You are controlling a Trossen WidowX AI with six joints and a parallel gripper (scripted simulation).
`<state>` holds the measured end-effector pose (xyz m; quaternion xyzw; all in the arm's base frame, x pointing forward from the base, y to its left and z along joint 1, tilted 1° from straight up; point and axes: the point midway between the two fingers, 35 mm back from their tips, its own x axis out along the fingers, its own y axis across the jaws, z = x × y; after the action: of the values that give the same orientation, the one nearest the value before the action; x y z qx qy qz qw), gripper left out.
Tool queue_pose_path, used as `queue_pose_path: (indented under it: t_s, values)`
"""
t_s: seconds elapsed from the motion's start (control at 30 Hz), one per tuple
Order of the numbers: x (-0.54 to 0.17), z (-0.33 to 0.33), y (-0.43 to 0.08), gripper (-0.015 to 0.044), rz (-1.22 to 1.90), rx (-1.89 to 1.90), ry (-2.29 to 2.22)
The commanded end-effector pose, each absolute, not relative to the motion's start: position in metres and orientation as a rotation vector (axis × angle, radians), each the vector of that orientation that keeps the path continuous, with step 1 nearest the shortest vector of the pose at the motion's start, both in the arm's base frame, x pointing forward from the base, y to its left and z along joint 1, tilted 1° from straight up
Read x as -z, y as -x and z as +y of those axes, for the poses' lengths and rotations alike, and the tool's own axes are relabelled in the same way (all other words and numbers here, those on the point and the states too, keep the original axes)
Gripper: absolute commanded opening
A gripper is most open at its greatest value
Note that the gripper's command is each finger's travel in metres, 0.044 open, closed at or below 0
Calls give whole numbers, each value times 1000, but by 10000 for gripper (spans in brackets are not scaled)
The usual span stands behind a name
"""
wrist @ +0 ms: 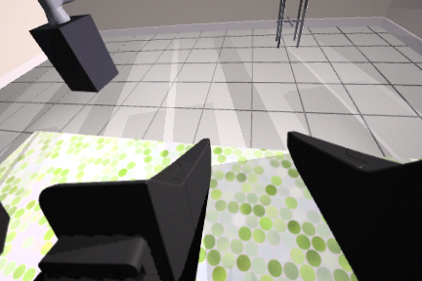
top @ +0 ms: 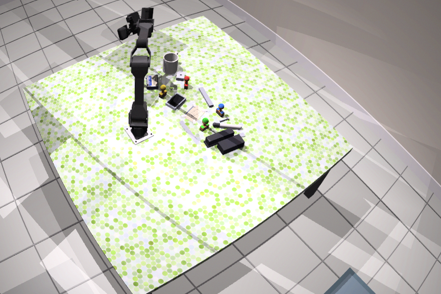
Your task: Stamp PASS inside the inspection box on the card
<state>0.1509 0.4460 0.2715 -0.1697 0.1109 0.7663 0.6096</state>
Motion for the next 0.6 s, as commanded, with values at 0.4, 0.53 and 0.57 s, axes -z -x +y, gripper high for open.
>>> queue_pose_path:
  t_s: [0.4, 0.53, 0.57]
  values:
    - [-207, 282, -336, 229, 684, -1107, 376]
    - [-190, 220, -363, 229, 810, -925, 359]
    - [-186, 203, -368, 229, 843, -879, 353]
